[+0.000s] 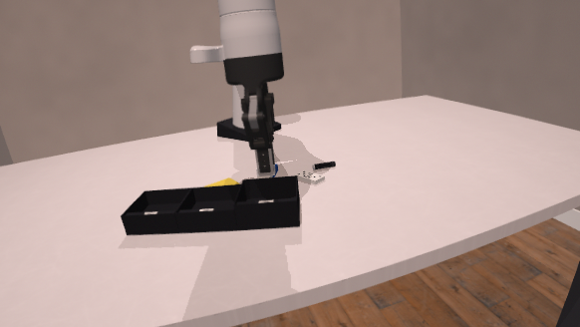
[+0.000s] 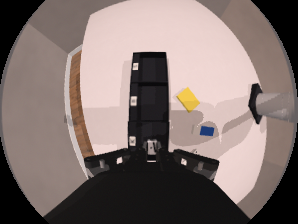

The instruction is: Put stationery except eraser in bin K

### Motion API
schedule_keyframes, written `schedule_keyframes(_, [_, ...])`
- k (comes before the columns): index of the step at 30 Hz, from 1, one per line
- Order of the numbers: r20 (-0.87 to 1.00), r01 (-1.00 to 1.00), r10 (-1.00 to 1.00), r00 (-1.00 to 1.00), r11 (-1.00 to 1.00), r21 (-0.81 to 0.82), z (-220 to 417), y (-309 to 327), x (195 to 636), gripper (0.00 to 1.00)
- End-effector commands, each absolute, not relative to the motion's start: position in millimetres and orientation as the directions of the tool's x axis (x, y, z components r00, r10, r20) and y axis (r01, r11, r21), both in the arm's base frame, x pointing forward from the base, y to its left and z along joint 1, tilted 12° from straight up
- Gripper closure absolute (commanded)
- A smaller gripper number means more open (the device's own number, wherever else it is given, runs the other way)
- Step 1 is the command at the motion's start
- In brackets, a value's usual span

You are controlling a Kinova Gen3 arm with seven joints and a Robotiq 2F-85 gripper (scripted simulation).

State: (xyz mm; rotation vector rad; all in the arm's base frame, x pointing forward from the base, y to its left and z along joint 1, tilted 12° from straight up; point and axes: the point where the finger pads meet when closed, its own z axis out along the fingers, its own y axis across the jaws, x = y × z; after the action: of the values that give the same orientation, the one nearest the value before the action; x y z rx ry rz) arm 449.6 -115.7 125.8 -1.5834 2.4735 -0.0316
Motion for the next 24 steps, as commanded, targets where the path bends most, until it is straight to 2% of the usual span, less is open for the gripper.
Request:
schedule_keyframes(1, [-0.159,-0.896,-0.901,-0.404,0.425,-0.129,125,-116,450,0.90])
schedule_keyframes(24, [-0.160,-0.896,-0.901,-0.404,0.425,-0.129,87,-113,457,0.90])
